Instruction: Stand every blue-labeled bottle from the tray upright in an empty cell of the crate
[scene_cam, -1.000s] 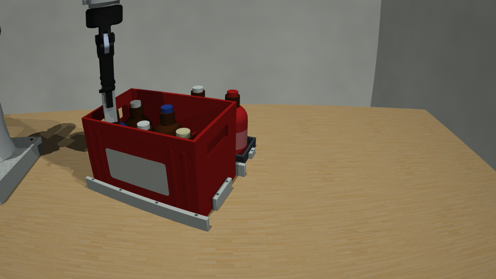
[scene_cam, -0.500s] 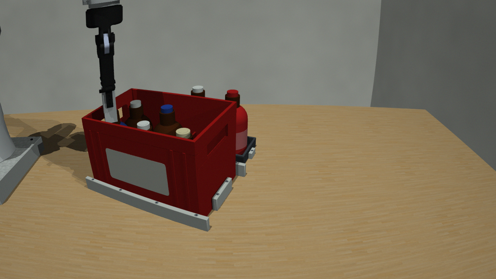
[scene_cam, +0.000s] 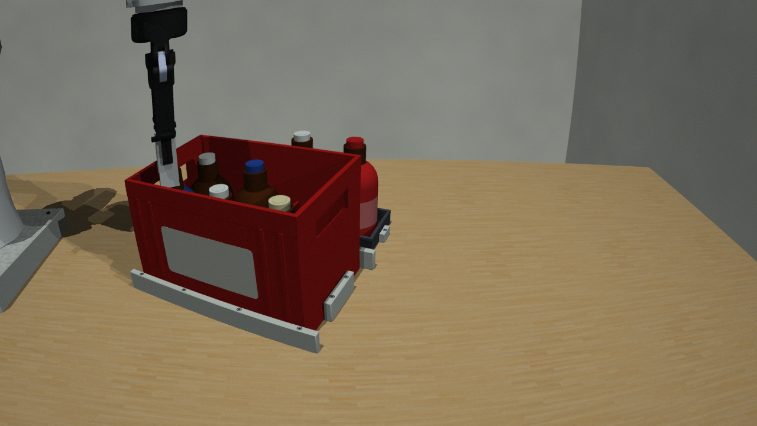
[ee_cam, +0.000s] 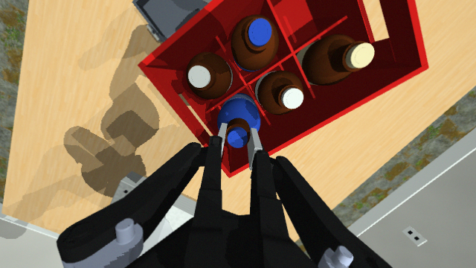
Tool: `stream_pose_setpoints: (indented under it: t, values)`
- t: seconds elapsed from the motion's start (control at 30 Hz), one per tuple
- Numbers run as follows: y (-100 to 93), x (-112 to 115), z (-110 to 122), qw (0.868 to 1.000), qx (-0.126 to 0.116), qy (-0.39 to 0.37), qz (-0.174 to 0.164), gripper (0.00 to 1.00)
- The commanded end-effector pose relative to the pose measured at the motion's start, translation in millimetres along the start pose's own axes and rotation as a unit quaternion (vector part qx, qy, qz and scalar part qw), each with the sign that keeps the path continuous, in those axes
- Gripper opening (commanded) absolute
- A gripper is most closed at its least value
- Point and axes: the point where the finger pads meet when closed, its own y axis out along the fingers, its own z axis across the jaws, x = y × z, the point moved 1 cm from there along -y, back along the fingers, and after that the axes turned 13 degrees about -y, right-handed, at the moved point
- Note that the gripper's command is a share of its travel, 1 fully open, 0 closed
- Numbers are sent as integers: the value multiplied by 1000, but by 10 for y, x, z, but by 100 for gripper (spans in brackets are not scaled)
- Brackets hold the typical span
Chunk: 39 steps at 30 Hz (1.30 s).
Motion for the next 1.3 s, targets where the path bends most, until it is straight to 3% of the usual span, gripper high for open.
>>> stream_pose_setpoints:
  t: [0.0, 1.27]
  values:
    - [-25, -33, 16, 1000, 3, -1, 5, 0]
    - [53, -34, 16, 1000, 3, -1, 5, 0]
